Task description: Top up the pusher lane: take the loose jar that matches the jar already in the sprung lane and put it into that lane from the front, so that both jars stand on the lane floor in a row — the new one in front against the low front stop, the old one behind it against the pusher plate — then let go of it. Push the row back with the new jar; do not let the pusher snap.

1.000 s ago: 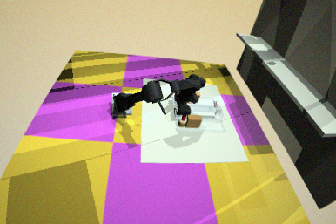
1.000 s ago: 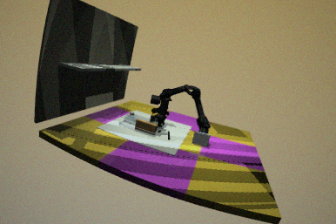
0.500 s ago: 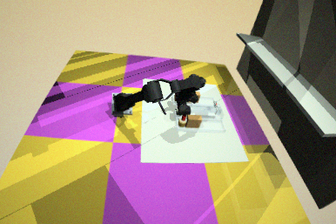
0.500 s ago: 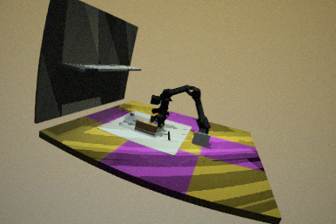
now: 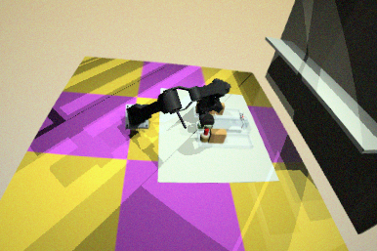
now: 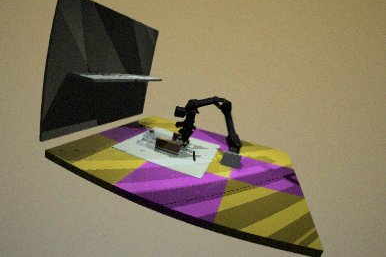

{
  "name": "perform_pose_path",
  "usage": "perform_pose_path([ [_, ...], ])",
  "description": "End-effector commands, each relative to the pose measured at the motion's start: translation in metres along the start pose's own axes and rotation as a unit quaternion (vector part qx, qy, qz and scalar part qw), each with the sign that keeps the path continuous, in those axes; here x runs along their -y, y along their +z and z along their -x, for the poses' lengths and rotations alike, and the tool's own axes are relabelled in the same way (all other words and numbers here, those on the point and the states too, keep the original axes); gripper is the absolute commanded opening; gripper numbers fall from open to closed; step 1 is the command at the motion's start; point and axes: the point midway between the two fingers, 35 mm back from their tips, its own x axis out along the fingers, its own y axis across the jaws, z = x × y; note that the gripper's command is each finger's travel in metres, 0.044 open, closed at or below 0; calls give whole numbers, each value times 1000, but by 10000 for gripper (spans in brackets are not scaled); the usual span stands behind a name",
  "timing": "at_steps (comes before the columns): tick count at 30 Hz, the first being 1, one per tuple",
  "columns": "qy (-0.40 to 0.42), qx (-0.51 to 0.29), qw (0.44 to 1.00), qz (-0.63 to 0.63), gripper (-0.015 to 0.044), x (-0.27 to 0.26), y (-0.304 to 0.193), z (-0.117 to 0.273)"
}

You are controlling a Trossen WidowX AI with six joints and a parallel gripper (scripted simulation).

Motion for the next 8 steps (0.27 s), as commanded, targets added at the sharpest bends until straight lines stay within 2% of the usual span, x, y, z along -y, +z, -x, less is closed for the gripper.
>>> perform_pose_path([
  [1,1,-3,1000,0,271,0,-14,1],
  [8,2,-4,1000,1,271,-1,-40,2],
])
